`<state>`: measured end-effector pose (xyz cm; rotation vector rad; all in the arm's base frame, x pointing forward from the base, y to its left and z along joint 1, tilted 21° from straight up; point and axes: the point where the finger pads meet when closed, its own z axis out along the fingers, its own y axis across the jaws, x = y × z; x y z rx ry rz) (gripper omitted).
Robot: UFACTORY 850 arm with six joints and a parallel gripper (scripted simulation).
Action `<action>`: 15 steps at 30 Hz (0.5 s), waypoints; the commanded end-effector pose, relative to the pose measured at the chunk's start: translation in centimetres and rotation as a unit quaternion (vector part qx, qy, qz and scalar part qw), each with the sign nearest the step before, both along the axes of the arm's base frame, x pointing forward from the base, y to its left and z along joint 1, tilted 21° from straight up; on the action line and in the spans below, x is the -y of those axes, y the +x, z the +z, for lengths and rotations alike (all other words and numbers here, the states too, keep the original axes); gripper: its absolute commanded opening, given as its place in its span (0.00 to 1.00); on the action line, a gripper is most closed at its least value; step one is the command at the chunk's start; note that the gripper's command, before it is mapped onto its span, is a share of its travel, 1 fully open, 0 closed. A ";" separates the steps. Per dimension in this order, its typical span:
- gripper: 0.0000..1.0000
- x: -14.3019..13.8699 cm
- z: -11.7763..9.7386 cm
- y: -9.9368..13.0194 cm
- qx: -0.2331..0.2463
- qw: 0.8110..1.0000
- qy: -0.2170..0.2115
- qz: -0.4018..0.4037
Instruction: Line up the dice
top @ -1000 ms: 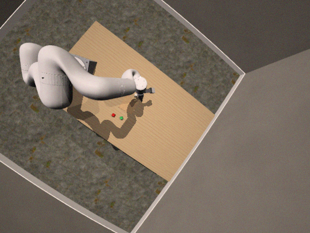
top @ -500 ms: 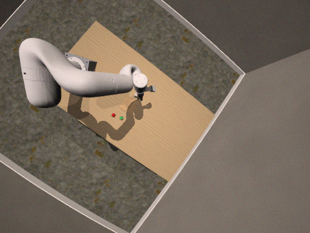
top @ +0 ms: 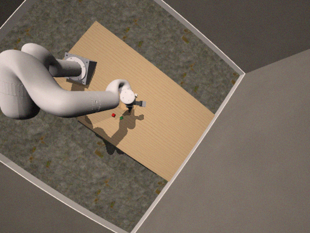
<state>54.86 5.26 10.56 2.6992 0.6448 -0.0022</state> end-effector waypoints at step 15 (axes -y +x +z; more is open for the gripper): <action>1.00 17.3 5.1 -8.9 0.084 0.974 0.019 -0.210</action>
